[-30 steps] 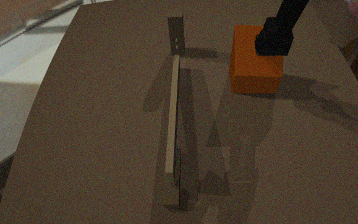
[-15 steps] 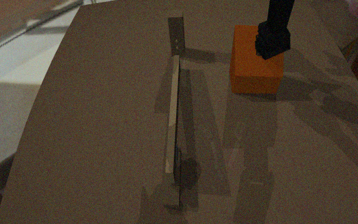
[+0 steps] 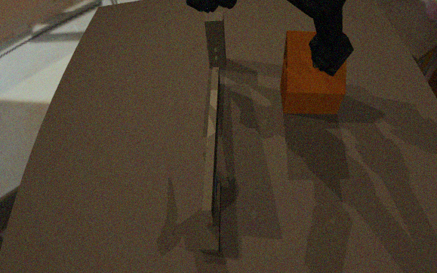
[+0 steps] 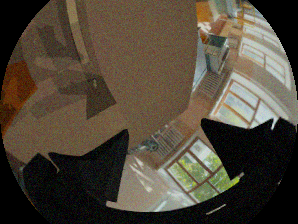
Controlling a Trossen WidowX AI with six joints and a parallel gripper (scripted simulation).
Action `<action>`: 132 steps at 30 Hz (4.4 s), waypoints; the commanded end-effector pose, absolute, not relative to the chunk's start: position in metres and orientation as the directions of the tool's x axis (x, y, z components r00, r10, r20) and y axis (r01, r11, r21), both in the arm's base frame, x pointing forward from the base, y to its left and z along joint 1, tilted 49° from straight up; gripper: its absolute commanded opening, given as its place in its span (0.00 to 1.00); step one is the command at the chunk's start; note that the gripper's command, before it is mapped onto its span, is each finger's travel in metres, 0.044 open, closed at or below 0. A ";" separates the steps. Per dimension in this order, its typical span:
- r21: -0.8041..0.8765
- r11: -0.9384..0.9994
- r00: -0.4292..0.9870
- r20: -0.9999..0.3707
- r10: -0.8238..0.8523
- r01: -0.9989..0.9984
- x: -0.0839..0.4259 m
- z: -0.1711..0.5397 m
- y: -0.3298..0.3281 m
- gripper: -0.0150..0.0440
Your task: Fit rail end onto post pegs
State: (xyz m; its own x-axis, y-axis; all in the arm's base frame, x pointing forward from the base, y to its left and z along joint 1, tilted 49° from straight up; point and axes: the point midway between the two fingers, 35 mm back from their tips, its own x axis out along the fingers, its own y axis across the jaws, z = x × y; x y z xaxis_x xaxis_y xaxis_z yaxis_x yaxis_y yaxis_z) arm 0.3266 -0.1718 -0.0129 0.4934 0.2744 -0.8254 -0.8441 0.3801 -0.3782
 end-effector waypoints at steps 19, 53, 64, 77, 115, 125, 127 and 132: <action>-0.029 0.012 0.028 -0.663 0.748 -1.000 0.287 -0.011 0.034 1.00; -0.029 0.013 0.029 -0.663 0.748 -1.000 0.290 -0.047 0.075 1.00; -0.028 0.012 0.028 -0.660 0.750 -1.000 0.289 -0.056 0.087 1.00; -0.028 0.012 0.028 -0.660 0.750 -1.000 0.289 -0.056 0.087 0.42; -0.029 0.012 0.028 -0.661 0.750 -1.000 0.290 -0.051 0.080 0.25; -0.029 0.012 0.028 -0.661 0.750 -1.000 0.290 -0.047 0.076 0.25; -0.029 0.012 0.028 -0.661 0.750 -1.000 0.290 -0.047 0.076 0.25; -0.029 0.012 0.028 -0.661 0.750 -1.000 0.290 -0.045 0.074 0.25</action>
